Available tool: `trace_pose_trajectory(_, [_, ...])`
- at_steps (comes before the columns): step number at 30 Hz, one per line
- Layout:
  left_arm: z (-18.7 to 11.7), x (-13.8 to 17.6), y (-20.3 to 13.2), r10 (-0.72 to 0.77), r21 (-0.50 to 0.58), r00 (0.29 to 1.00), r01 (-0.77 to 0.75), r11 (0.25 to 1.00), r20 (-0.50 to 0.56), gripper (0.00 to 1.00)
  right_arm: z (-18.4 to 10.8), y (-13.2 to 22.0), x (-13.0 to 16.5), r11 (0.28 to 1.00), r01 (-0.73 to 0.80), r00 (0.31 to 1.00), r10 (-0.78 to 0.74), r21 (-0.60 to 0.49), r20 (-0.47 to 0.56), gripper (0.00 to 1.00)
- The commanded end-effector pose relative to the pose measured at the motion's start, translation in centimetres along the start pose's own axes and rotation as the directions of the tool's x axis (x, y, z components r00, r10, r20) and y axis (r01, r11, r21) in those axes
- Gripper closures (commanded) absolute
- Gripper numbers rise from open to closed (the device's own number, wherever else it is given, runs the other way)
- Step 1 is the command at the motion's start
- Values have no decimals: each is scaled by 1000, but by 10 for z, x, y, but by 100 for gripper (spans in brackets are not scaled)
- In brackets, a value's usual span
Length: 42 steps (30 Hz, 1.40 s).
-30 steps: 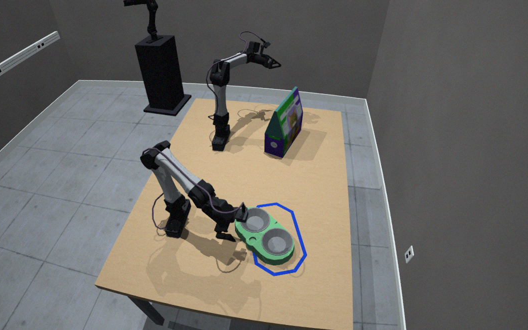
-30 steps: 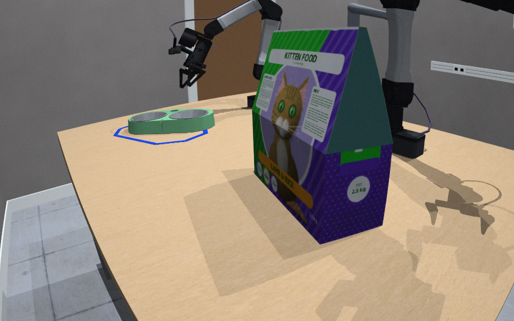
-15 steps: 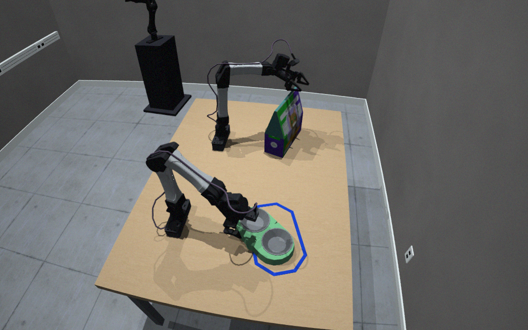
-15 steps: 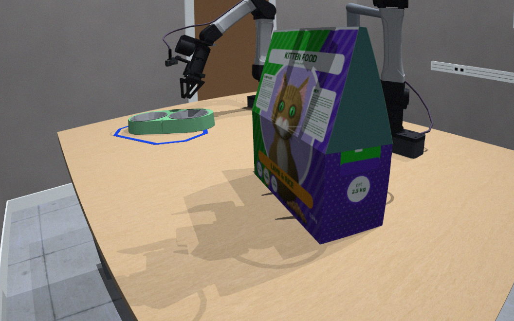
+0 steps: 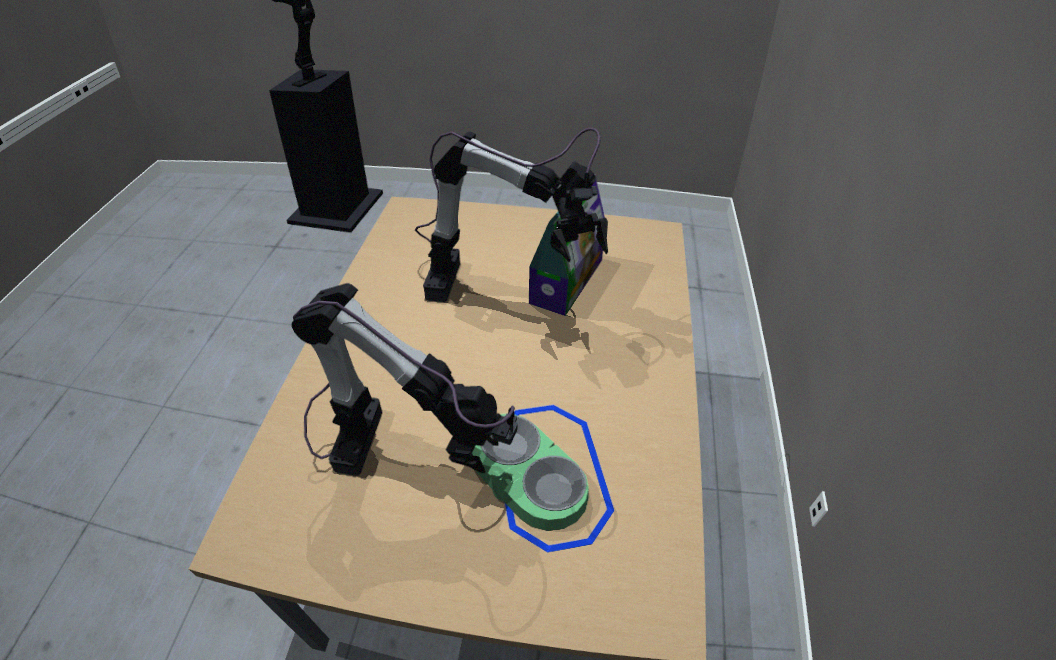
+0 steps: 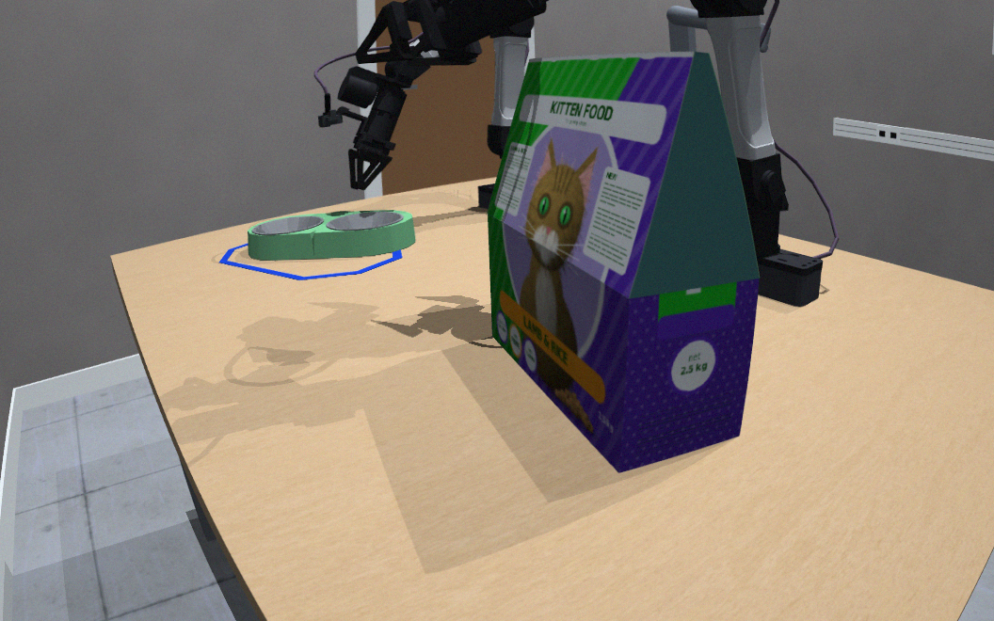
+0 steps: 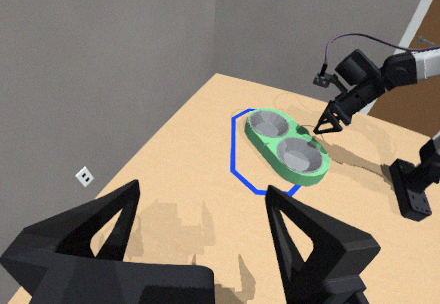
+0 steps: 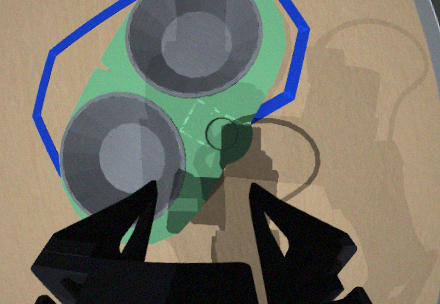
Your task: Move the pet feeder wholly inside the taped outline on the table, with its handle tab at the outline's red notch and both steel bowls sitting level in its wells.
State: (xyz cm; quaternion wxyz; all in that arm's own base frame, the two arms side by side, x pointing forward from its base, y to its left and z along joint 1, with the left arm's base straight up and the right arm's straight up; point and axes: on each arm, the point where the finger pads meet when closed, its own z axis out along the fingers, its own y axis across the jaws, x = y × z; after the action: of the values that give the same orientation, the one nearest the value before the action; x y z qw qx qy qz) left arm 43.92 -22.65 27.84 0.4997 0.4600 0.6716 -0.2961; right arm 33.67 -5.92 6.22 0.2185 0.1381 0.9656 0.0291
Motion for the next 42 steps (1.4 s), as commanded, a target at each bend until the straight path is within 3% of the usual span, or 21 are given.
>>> trace_pose_trajectory(1, [32,13,-27,42,101,999,-40,994,-18,0,-2,-1,-5,999,-28,1000,28,16,-6,34])
trace_pose_trajectory(2, [32,13,-27,42,101,999,-40,994,-18,0,-2,-1,-5,999,-28,1000,28,16,-6,34])
trace_pose_trajectory(4, [50,4,-51,99,160,995,-99,982,13,0,-1,-5,1,996,-77,996,79,34,-52,57])
trace_pose_trajectory(5, [58,4,-63,114,191,993,-115,975,19,0,0,-8,3,993,-109,990,113,48,-80,63])
trace_pose_trajectory(10, [93,11,-129,173,341,984,-177,923,44,0,8,-20,-2,956,-257,937,283,141,-205,63])
trace_pose_trajectory(15, [109,14,-169,205,423,976,-214,881,67,0,20,-30,-12,908,-348,871,405,233,-277,63])
trace_pose_trajectory(24, [106,5,-176,214,427,973,-229,874,84,0,35,-36,-18,880,-371,827,459,297,-325,63])
trace_pose_trajectory(30, [106,5,-176,214,427,973,-229,874,84,0,33,-35,-30,885,-373,843,449,280,-296,63])
trace_pose_trajectory(37, [106,2,-175,214,422,974,-226,878,78,0,34,-37,-20,884,-372,841,450,282,-300,63])
trace_pose_trajectory(42, [106,2,-175,214,422,974,-226,878,78,0,52,-40,-10,883,-368,833,452,291,-318,63])
